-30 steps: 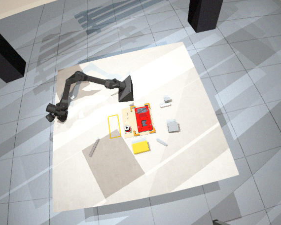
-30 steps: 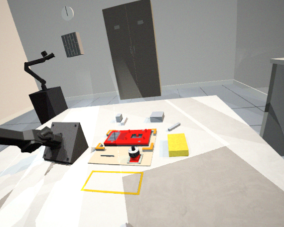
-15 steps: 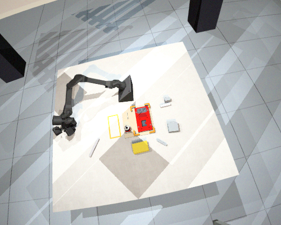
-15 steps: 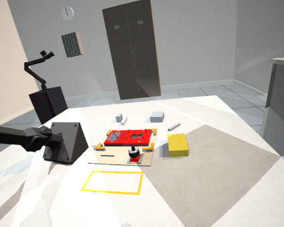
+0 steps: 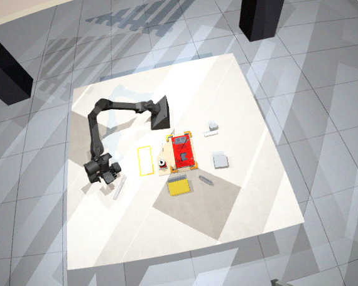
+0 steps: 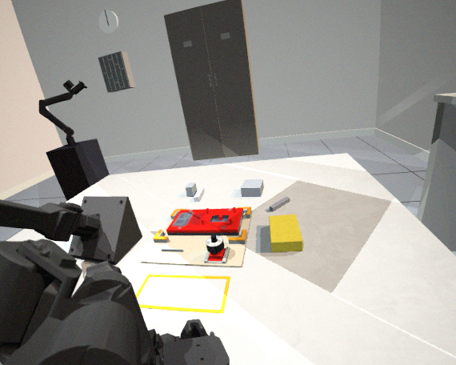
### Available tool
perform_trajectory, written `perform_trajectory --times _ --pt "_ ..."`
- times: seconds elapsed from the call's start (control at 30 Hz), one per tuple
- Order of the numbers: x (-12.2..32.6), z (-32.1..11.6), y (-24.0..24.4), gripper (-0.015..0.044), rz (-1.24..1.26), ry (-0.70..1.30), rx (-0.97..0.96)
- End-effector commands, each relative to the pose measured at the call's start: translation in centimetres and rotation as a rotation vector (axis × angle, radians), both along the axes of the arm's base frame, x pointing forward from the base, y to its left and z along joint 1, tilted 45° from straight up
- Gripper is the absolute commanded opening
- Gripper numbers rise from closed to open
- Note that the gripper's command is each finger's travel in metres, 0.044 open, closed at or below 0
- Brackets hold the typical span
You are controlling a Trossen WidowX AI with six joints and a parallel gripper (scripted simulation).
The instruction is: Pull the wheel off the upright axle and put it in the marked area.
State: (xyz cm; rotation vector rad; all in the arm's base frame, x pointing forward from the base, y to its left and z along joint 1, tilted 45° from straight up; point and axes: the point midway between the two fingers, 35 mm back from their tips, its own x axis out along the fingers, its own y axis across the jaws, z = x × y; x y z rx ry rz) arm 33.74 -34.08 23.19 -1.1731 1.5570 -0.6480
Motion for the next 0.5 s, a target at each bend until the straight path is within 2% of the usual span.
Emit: perform_trajectory --times 0.0,0.23,0.47 --pt "3.5 -4.1 5.1 0.0300 0.009 -0.102 0.115" --pt "5.8 -9.2 11.9 0.0300 -0.043 -0.181 0.264" --pt "6.1 -13.5 18.8 0.0300 -0.146 -0.222 0.365"
